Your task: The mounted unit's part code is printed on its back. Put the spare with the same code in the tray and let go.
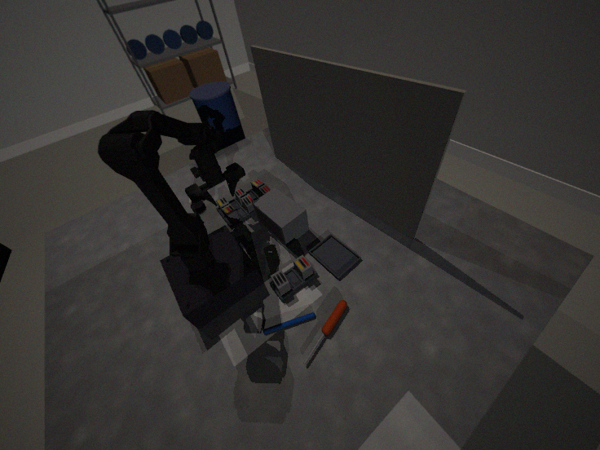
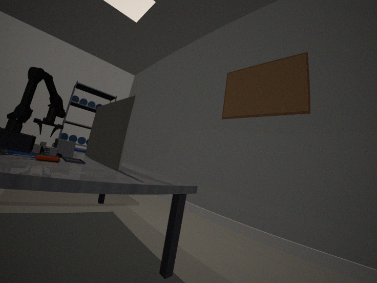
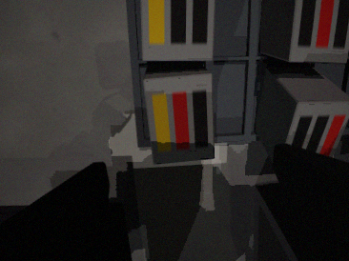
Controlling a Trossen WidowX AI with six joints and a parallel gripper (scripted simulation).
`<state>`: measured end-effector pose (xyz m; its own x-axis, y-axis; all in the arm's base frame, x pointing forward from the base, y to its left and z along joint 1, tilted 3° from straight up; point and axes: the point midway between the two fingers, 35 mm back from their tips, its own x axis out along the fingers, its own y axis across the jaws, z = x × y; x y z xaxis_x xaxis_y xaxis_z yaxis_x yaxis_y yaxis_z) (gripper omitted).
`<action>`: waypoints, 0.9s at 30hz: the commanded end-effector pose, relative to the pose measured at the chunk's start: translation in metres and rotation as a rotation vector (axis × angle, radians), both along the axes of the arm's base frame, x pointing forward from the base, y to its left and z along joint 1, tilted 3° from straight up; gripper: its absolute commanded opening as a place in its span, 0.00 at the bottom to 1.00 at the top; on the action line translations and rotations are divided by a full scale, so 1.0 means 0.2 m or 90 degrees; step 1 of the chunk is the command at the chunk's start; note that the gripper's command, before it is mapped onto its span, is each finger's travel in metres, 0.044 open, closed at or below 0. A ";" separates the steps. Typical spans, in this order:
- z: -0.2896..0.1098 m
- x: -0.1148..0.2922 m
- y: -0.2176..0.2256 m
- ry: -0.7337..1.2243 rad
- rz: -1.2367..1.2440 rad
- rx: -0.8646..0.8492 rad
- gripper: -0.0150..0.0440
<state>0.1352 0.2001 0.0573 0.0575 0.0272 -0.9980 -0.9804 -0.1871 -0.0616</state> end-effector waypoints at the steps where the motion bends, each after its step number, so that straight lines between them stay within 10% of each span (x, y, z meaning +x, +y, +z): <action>1: -0.01 0.01 0.00 -0.005 0.002 0.001 0.76; 27: -0.21 0.03 0.02 -0.005 0.002 0.001 0.76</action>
